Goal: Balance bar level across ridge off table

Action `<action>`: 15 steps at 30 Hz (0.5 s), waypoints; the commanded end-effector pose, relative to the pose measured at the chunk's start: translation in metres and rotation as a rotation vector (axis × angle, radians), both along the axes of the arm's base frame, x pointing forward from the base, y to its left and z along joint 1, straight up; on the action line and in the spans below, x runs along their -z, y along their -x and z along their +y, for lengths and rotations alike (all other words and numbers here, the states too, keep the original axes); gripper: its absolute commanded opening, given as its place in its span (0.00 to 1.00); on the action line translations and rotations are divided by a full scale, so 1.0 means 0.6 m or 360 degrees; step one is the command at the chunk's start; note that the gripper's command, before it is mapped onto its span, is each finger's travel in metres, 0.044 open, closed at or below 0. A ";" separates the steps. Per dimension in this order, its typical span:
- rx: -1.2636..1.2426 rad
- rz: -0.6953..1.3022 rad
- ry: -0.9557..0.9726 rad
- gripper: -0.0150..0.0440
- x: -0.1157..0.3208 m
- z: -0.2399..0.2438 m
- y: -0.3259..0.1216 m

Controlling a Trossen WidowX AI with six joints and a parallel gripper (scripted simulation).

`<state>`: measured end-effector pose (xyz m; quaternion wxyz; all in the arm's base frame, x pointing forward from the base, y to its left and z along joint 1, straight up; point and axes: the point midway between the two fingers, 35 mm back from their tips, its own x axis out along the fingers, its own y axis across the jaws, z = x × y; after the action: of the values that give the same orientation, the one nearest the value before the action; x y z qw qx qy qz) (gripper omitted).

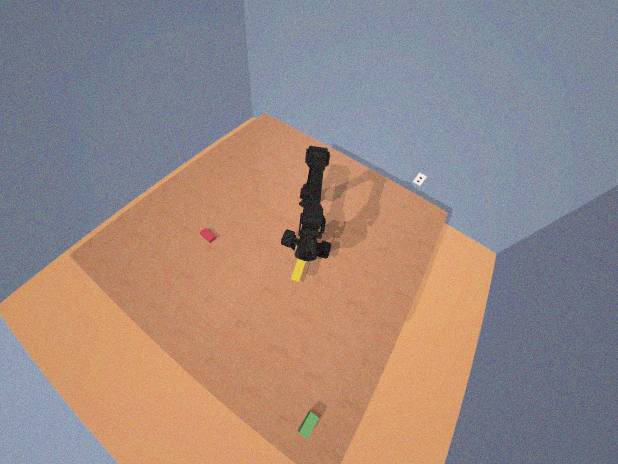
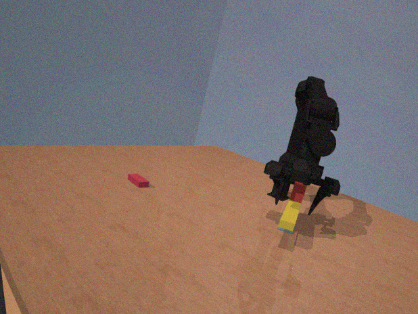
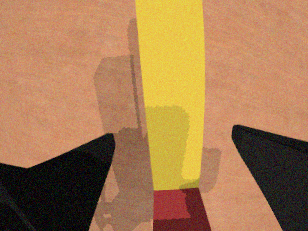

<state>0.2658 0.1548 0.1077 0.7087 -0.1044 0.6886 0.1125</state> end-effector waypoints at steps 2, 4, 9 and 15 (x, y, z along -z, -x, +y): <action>0.0000 -0.0002 -0.0001 1.00 -0.045 0.003 -0.005; 0.0000 -0.0002 -0.0001 1.00 -0.083 0.003 -0.005; 0.0000 -0.0001 -0.0001 1.00 -0.163 -0.002 0.004; 0.0000 -0.0001 -0.0001 1.00 -0.166 -0.002 0.004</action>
<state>0.2651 0.1543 0.2008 0.7102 -0.1040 0.6870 0.1130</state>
